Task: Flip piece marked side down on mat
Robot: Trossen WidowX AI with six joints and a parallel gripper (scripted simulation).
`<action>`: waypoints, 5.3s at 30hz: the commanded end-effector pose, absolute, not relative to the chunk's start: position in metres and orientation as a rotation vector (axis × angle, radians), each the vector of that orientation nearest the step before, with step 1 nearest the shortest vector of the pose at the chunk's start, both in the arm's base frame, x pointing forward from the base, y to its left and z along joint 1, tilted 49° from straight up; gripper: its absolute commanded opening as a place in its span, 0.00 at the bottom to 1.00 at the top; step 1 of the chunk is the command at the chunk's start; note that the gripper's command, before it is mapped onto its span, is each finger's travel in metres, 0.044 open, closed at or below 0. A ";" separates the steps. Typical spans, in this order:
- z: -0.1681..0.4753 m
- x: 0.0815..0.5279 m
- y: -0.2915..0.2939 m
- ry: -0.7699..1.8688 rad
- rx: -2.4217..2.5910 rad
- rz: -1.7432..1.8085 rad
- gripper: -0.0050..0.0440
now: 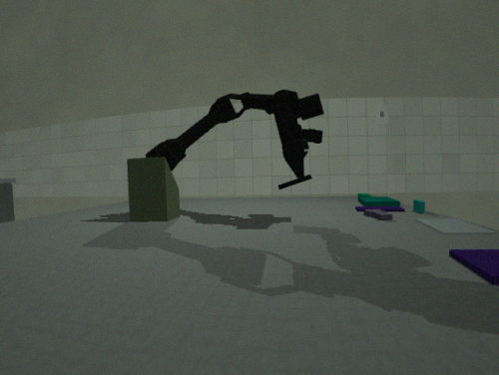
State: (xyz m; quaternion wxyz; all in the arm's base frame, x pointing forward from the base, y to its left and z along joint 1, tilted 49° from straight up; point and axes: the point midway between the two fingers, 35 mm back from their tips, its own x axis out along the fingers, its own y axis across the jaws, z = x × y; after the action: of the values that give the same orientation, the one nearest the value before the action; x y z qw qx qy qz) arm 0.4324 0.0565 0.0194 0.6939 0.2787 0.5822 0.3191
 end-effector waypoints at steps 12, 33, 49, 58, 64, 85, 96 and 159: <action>0.021 0.448 0.060 1.176 0.658 0.662 0.10; 0.019 0.473 0.065 0.987 0.709 0.579 0.10; 0.018 0.491 0.069 0.855 0.739 0.525 0.10; 0.022 0.500 0.070 0.799 0.743 0.510 0.10; 0.022 0.509 0.074 0.724 0.759 0.478 0.10; 0.026 0.536 0.083 0.517 0.790 0.395 0.10; 0.027 0.546 0.086 0.442 0.799 0.364 0.10; -0.005 0.557 0.126 0.329 0.819 0.310 0.10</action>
State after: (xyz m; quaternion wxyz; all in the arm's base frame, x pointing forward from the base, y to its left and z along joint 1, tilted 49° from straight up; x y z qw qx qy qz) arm 0.5576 0.1222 -0.0013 0.8929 0.3941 0.1587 0.1490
